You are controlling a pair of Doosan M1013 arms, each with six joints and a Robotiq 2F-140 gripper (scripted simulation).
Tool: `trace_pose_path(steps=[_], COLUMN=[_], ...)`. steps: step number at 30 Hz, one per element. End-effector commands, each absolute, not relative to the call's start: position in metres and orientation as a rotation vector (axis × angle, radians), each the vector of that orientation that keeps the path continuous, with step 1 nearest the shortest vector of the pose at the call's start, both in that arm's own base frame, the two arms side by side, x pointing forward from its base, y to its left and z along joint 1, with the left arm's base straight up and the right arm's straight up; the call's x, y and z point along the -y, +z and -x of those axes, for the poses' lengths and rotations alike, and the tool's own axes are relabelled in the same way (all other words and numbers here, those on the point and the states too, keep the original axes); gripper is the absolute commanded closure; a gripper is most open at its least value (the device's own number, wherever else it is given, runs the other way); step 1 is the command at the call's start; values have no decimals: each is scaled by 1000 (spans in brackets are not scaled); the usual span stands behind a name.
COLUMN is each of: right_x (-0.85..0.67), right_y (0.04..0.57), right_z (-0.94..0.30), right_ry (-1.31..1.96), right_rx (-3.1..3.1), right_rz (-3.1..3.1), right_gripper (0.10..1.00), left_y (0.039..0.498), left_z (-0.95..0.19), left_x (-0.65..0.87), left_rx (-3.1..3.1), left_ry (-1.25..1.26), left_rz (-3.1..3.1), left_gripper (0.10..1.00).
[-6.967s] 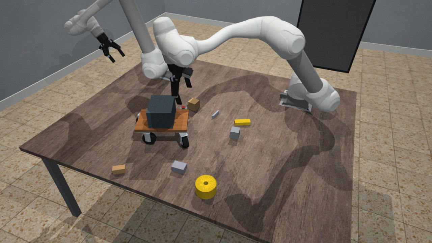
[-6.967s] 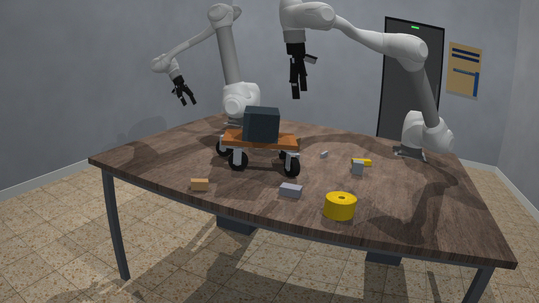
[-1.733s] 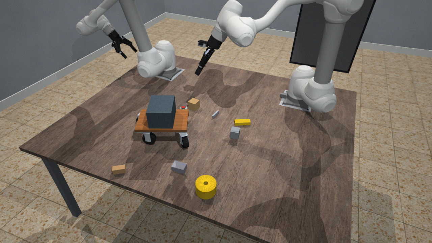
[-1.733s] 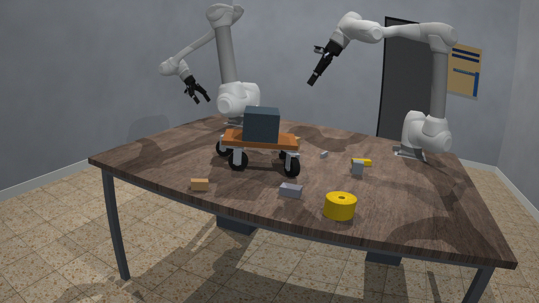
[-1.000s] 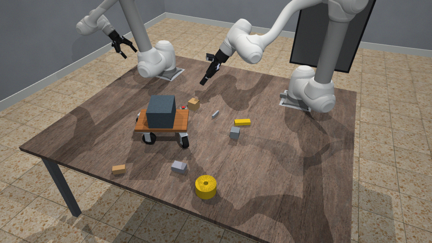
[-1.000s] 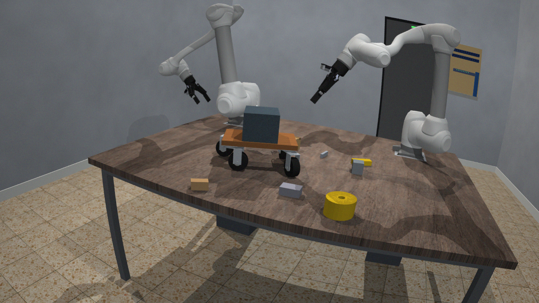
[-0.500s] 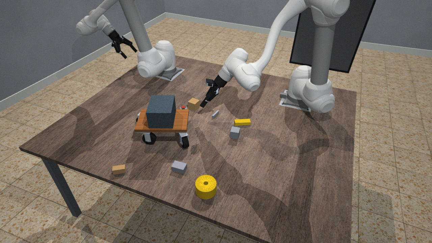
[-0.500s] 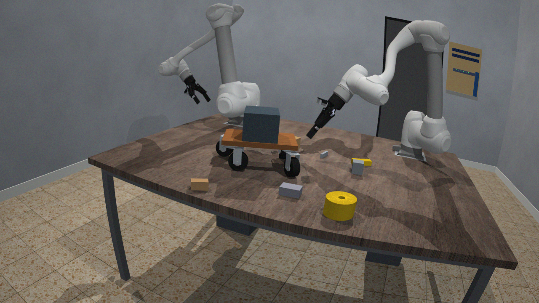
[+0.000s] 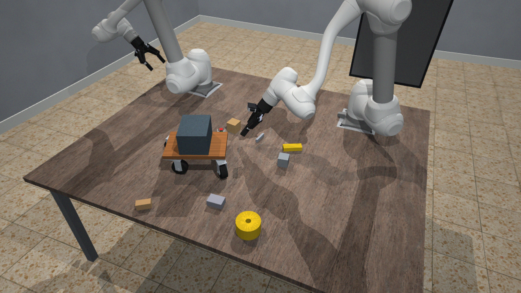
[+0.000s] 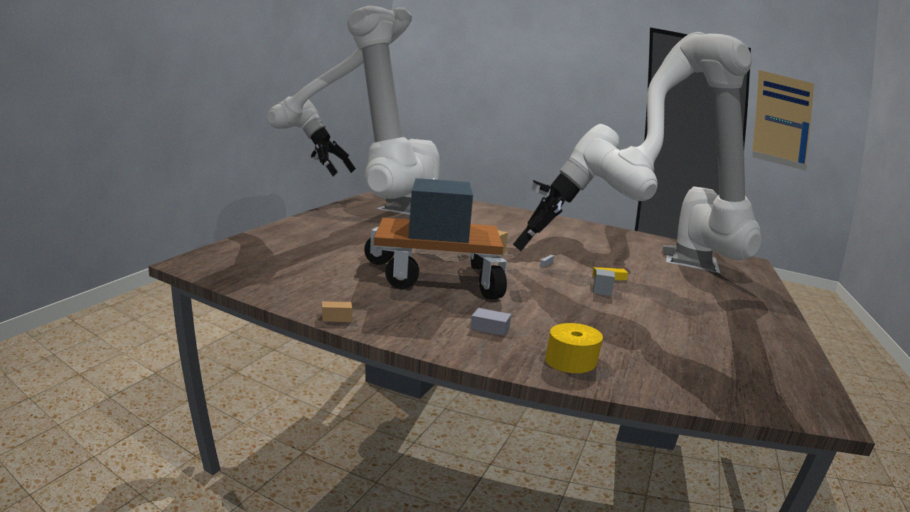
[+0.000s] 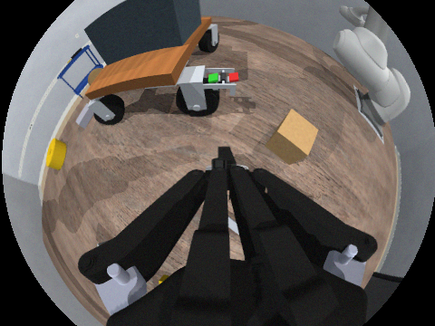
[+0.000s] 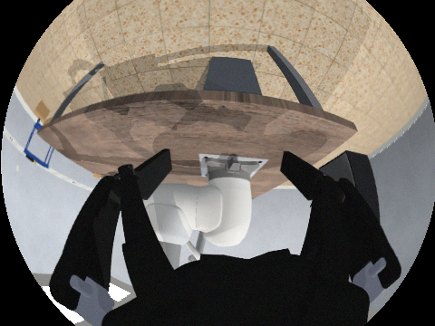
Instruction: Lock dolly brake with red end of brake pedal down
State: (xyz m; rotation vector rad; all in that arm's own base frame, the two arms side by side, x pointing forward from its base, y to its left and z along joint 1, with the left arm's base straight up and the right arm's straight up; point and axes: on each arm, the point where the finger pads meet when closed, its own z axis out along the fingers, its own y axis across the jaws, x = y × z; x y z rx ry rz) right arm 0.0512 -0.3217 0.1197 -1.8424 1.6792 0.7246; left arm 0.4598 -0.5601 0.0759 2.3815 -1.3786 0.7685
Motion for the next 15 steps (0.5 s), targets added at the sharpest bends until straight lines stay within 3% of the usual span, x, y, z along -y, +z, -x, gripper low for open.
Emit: trace_pose_path(steps=[1, 15], right_x=[319, 319], right_y=[121, 121], right_z=[-49, -49], right_ry=[726, 726], right_rx=[-1669, -1669], right_rz=[1845, 1845], right_gripper=[98, 98], left_y=[64, 64], left_z=[-456, -455], left_x=[562, 562], left_rx=[1383, 1383], left_ry=[763, 762], left_rz=[-2369, -2368], left_gripper=[999, 999])
